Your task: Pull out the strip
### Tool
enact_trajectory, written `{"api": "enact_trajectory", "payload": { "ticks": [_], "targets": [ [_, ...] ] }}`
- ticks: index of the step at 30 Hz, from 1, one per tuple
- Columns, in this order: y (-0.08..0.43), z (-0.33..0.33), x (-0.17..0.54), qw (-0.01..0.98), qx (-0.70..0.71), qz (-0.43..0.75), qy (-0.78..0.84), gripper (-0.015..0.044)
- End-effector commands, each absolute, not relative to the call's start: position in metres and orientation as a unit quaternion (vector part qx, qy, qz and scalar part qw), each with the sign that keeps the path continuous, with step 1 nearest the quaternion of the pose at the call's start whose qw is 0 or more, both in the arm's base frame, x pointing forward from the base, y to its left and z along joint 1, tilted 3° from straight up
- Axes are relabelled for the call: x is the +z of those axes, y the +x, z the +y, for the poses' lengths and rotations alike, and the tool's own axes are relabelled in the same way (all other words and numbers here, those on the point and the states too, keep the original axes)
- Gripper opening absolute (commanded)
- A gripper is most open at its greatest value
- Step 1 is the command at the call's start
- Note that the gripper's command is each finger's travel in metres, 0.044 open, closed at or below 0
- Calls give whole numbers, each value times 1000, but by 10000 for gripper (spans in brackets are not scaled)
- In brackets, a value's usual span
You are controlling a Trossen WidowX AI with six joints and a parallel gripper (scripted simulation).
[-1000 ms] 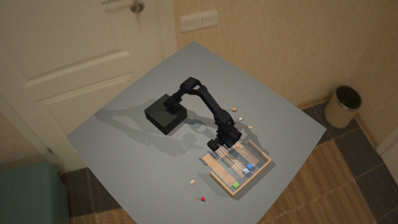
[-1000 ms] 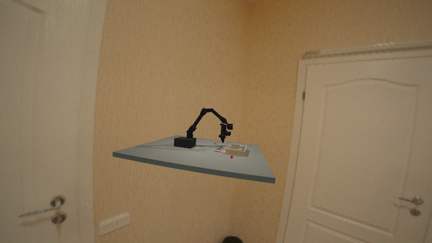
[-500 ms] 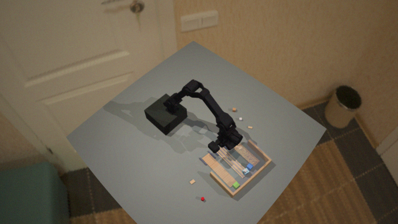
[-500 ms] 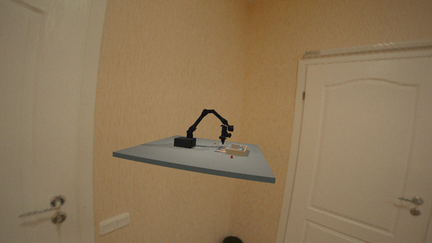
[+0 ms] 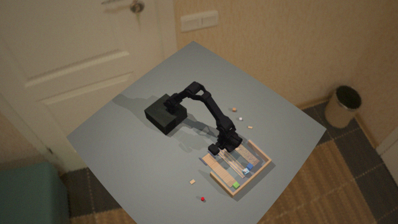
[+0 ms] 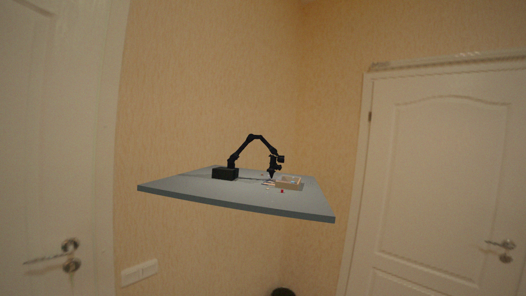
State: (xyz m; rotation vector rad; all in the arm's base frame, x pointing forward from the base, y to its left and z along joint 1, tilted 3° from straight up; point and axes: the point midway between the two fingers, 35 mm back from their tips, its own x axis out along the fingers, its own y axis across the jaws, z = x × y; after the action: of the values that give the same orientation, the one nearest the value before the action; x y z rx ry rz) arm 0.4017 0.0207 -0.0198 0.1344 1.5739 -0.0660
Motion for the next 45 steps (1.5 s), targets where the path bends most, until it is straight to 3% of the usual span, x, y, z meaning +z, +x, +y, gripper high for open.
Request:
{"api": "enact_trajectory", "payload": {
  "ticks": [1, 45],
  "targets": [
    [402, 20, -27, 704, -32, 707, 60, 0],
    [400, 20, -53, 704, -32, 707, 60, 0]
  ]
}}
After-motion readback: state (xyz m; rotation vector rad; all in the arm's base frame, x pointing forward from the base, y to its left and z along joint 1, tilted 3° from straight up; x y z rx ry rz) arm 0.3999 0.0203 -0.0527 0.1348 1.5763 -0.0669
